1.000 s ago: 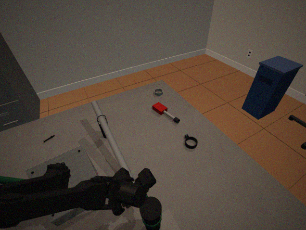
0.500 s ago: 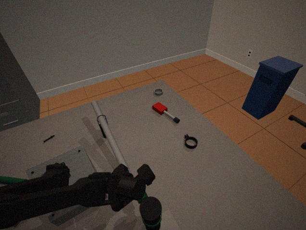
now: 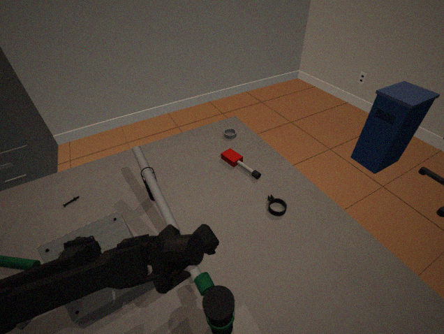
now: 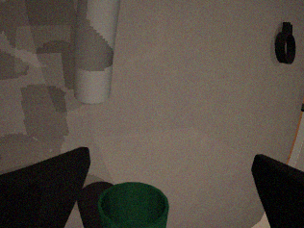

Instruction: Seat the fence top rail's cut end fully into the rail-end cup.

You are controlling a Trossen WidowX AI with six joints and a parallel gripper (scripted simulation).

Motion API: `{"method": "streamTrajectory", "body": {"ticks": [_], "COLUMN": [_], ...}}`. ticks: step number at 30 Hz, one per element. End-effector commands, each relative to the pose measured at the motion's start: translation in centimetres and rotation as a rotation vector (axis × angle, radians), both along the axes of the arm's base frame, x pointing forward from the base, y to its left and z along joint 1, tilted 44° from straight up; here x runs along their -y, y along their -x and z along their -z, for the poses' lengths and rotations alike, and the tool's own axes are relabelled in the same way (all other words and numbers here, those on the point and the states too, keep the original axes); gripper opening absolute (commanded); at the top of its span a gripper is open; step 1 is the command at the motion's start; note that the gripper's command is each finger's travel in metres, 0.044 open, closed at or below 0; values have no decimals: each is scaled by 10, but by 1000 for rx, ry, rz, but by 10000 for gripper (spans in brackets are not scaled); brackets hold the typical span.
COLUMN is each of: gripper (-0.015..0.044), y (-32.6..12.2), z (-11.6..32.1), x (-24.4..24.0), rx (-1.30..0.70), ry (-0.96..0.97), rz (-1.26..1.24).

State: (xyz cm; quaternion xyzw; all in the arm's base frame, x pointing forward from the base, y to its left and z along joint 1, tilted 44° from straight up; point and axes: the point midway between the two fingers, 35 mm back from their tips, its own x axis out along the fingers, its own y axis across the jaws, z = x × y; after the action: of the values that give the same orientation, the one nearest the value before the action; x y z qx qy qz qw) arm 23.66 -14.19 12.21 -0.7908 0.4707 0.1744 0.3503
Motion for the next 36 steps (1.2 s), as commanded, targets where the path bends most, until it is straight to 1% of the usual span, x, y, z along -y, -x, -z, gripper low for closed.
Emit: {"method": "streamTrajectory", "body": {"ticks": [1, 10, 16, 22, 33, 36], "gripper": [440, 440, 440, 440, 440, 440], "y": [-1, -5, -2, 3, 10, 11], "z": [2, 25, 32, 32, 24, 23], "x": [-3, -54, -86, -116, -154, -157], "rx": [18, 272, 480, 738, 1129, 1166], "ry": [-30, -344, -473, -579, -768, -793], "rz": [28, 422, 675, 879, 1030, 1045]}}
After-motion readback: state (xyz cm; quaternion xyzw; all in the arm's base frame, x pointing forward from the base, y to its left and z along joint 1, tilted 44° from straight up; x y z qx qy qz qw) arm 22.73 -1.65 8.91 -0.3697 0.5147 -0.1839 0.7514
